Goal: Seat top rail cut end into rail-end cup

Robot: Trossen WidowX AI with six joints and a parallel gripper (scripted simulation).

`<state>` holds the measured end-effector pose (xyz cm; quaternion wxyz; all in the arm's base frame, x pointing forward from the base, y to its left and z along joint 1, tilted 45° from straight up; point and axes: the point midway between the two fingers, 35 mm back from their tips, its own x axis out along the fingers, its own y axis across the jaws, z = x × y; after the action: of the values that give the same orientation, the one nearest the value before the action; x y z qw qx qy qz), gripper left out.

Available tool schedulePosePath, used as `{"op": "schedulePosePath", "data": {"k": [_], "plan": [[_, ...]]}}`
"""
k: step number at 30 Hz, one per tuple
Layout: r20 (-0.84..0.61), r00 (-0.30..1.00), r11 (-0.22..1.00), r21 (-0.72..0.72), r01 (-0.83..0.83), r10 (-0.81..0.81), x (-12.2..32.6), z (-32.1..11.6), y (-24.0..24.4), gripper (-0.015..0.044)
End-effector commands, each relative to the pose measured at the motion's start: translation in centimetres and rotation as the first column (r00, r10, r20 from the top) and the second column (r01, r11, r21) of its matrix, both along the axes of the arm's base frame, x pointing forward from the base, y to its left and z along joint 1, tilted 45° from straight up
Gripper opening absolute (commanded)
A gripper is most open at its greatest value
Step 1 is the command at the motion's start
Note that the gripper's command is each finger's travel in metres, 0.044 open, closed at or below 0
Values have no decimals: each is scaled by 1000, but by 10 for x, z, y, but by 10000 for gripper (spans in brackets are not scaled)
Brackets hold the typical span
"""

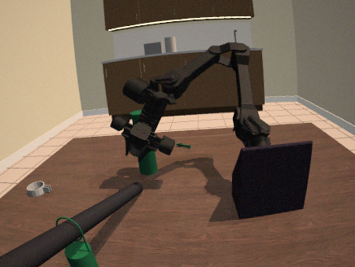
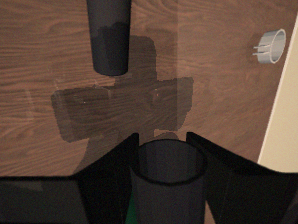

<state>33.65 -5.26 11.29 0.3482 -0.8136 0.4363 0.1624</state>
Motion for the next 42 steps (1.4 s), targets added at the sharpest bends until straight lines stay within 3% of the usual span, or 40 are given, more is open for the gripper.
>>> {"op": "schedulePosePath", "data": {"k": [1, 13, 27, 34, 42], "plan": [[1, 1000, 1000, 0, 1, -1, 0, 0, 0, 131], [-1, 1000, 1000, 6, 4, -4, 1, -1, 20, 440], [6, 1000, 1000, 11, 4, -4, -1, -2, 54, 440], [194, 942, 927, 314, 205, -274, 1, -8, 100, 440], [285, 719, 671, 664, 329, -634, -7, -15, 158, 440]]}}
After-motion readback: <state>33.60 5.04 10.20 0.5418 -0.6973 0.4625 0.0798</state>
